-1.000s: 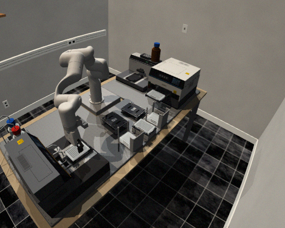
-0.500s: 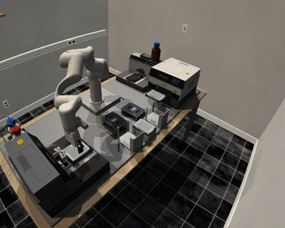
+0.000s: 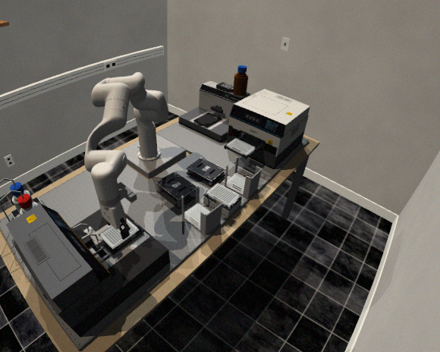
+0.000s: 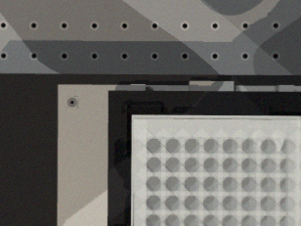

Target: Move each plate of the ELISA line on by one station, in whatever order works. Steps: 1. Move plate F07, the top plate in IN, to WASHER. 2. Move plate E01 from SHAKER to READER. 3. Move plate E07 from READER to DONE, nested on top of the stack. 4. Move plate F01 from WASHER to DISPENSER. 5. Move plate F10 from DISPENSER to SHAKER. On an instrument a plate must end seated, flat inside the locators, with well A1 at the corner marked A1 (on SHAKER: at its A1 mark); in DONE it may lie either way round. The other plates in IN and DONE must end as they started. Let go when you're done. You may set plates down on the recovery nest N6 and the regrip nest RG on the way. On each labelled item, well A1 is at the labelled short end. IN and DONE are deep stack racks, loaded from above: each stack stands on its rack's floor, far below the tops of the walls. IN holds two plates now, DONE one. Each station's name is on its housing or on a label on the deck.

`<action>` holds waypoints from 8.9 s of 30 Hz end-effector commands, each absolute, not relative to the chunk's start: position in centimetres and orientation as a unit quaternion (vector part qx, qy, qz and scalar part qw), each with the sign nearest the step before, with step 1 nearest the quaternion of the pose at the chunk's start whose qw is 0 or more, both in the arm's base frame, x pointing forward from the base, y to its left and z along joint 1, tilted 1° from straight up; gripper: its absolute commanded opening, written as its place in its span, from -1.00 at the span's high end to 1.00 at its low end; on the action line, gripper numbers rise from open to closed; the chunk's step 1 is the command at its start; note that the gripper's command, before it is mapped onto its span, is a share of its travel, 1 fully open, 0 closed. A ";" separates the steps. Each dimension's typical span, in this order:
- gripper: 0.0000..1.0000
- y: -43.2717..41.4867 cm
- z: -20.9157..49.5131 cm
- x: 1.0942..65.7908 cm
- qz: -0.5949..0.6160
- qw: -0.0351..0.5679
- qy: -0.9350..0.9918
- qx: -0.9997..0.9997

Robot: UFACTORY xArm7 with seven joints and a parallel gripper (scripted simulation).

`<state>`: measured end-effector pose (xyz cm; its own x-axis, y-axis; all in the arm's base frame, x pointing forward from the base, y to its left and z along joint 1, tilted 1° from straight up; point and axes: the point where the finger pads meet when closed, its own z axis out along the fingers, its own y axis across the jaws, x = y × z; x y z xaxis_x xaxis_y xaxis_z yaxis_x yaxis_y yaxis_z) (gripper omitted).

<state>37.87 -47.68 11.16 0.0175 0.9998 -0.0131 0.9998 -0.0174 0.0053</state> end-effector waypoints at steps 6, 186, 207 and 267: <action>-1.00 -47.8 11.4 38.0 -0.003 0.009 0.701 0.713; 1.00 -47.7 14.2 37.9 -0.003 0.009 0.701 0.713; 1.00 -47.7 16.7 37.9 -0.003 0.009 0.701 0.713; 1.00 -43.0 20.7 37.7 -0.004 0.009 0.757 0.654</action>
